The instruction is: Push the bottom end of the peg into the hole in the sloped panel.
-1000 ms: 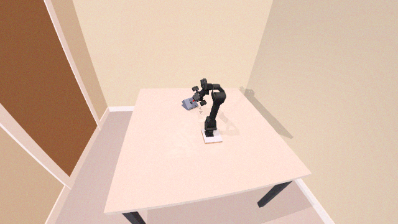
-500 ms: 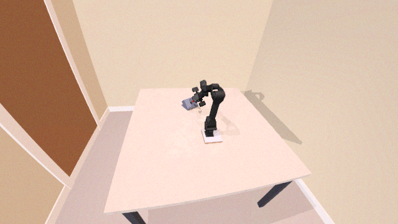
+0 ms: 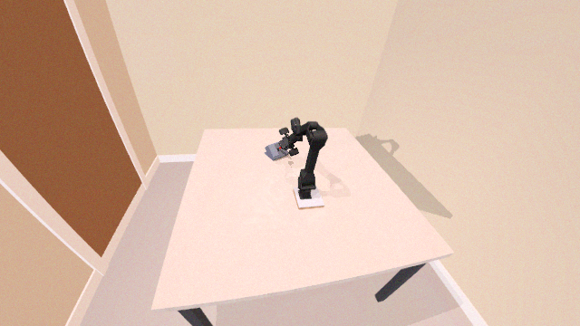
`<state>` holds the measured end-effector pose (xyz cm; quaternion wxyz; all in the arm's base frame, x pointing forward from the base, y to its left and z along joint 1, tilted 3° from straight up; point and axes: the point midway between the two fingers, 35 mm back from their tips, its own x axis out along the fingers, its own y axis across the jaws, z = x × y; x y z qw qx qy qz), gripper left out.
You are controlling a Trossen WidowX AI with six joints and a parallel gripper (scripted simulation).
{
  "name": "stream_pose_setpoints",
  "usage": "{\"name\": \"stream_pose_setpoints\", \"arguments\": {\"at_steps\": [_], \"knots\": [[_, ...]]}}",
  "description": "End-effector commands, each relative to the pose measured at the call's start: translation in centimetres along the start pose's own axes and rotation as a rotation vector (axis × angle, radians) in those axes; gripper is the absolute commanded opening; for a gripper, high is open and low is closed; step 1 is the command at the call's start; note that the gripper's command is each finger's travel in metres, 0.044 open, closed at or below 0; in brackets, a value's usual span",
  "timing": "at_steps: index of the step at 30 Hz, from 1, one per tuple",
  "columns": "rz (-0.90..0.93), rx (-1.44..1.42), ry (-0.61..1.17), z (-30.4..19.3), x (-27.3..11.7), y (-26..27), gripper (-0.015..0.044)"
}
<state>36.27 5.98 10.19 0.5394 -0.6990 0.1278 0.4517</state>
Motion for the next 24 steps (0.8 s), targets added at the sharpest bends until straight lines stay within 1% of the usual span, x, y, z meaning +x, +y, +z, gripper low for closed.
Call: {"name": "stream_pose_setpoints", "arguments": {"at_steps": [1,9,24], "knots": [[0.002,0.006,0.000,0.0,0.6,0.1,0.0000],[0.002,0.007,0.000,0.0,1.7,0.1,0.0000],[0.000,0.001,-0.002,0.0,1.3,0.0,0.0000]]}}
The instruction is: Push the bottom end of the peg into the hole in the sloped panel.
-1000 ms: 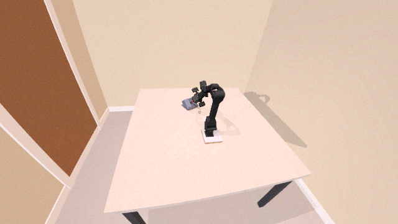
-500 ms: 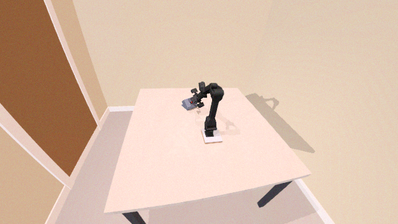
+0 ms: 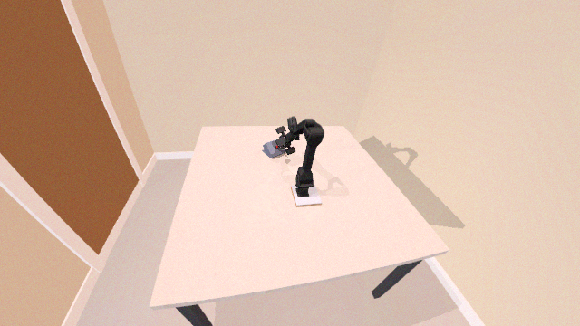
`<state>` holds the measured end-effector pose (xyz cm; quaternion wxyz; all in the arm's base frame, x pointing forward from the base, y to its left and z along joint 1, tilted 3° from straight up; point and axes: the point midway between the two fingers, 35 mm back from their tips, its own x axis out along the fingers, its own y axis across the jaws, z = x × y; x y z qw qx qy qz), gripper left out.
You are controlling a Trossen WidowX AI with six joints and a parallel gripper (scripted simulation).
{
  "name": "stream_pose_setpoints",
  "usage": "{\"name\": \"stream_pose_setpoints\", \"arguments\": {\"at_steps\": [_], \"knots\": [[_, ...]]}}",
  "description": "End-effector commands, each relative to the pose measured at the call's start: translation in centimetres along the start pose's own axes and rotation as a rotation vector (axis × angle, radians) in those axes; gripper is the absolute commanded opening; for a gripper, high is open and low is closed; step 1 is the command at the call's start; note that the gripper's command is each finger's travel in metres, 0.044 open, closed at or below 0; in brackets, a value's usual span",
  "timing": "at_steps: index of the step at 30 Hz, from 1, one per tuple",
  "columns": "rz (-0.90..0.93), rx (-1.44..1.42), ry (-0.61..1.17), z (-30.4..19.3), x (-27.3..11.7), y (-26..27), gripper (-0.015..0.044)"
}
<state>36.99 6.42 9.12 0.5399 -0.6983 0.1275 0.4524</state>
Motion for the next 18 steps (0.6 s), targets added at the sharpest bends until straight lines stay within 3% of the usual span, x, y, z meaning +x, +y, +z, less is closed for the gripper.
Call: {"name": "stream_pose_setpoints", "arguments": {"at_steps": [1,18], "knots": [[0.000,0.000,0.000,0.0,0.0,0.0,0.0000],[-0.001,0.000,0.000,-0.1,1.1,0.1,0.0000]]}}
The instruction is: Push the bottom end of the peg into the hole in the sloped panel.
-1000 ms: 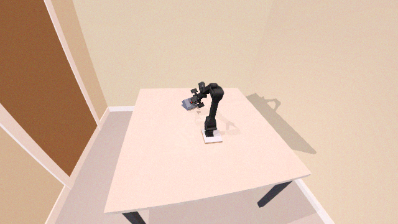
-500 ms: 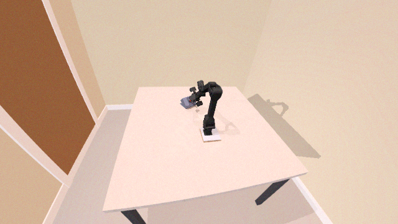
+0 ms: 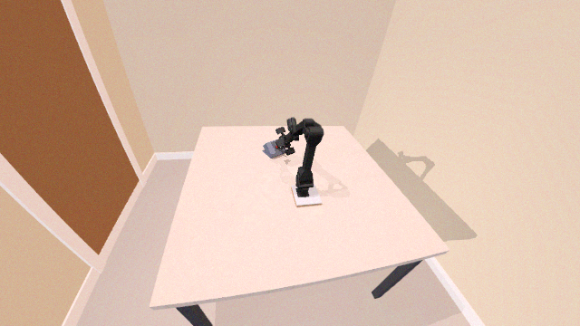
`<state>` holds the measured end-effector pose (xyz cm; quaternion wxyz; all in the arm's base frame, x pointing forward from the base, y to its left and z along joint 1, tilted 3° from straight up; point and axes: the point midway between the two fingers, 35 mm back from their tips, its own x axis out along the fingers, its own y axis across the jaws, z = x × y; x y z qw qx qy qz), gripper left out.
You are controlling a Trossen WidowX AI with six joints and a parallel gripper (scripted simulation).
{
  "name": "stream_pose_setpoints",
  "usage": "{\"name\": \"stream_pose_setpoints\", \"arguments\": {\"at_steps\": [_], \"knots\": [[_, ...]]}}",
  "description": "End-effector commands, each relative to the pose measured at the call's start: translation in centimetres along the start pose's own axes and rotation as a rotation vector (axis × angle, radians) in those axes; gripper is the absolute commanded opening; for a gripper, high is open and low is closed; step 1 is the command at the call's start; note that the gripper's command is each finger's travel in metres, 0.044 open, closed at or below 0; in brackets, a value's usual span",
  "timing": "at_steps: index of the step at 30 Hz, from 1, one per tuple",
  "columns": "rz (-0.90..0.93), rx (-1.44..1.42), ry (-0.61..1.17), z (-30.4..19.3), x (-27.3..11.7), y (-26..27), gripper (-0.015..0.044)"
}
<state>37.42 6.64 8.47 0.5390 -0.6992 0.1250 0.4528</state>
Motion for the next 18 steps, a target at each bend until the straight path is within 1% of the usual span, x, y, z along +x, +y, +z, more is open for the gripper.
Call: {"name": "stream_pose_setpoints", "arguments": {"at_steps": [1,18], "knots": [[0.002,0.004,0.002,-0.1,0.3,0.1,0.0000],[0.001,0.004,0.002,-0.1,1.5,0.0,0.0000]]}}
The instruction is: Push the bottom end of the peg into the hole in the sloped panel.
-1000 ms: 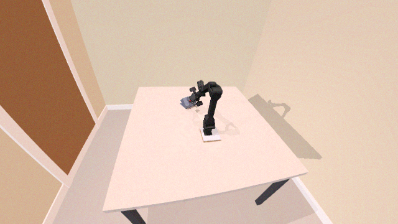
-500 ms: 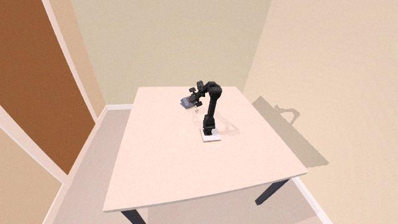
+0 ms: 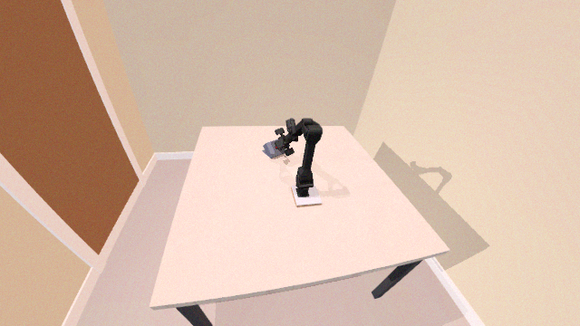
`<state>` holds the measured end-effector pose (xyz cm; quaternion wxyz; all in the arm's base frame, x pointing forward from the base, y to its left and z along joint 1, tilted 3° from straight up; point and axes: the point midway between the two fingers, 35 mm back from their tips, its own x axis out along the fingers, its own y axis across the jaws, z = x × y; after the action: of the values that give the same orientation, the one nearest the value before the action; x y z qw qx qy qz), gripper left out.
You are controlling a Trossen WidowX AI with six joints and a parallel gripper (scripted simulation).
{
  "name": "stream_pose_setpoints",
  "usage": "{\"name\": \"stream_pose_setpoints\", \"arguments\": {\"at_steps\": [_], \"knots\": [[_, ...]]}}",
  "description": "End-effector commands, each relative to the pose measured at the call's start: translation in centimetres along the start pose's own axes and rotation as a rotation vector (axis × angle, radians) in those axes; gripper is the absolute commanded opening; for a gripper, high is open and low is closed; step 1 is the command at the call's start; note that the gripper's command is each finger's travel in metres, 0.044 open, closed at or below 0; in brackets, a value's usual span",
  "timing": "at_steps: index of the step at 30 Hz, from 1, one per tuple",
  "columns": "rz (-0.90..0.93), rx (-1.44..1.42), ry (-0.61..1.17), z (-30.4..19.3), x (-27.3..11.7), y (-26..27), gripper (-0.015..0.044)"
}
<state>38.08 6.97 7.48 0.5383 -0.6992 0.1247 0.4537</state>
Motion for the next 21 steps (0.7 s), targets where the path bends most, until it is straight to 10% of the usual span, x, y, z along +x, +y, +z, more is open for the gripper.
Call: {"name": "stream_pose_setpoints", "arguments": {"at_steps": [1,21], "knots": [[0.000,0.006,0.003,-0.1,0.3,0.0,0.0000],[0.000,0.006,0.003,-0.1,1.5,-0.1,0.0000]]}}
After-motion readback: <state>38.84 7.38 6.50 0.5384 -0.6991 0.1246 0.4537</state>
